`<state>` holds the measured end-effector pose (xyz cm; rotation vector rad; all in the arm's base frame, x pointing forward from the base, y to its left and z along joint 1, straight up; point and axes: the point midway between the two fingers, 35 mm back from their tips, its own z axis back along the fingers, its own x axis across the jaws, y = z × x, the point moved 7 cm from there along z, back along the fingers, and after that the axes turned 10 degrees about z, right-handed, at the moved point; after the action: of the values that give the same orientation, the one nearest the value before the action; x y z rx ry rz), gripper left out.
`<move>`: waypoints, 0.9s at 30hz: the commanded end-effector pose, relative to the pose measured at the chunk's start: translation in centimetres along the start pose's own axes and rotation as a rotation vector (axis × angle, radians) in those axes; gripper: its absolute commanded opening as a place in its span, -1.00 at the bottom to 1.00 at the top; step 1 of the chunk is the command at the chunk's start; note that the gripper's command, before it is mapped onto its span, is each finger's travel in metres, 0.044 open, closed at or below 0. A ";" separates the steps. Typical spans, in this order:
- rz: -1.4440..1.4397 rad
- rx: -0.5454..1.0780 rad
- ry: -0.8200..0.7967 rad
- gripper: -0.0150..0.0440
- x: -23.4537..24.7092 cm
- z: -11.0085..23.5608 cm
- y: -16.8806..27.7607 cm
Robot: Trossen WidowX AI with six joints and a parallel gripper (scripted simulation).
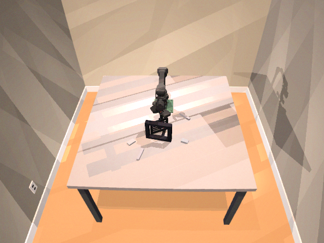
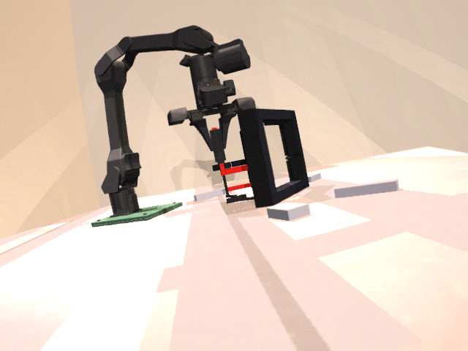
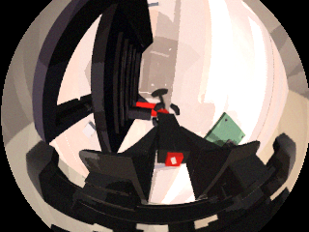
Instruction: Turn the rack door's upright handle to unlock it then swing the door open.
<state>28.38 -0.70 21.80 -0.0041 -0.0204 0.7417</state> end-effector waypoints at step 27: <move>0.457 -0.010 0.001 -0.45 -5.2 -0.1 -1.6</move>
<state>25.79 -5.00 21.71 -0.0120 -0.0163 1.1434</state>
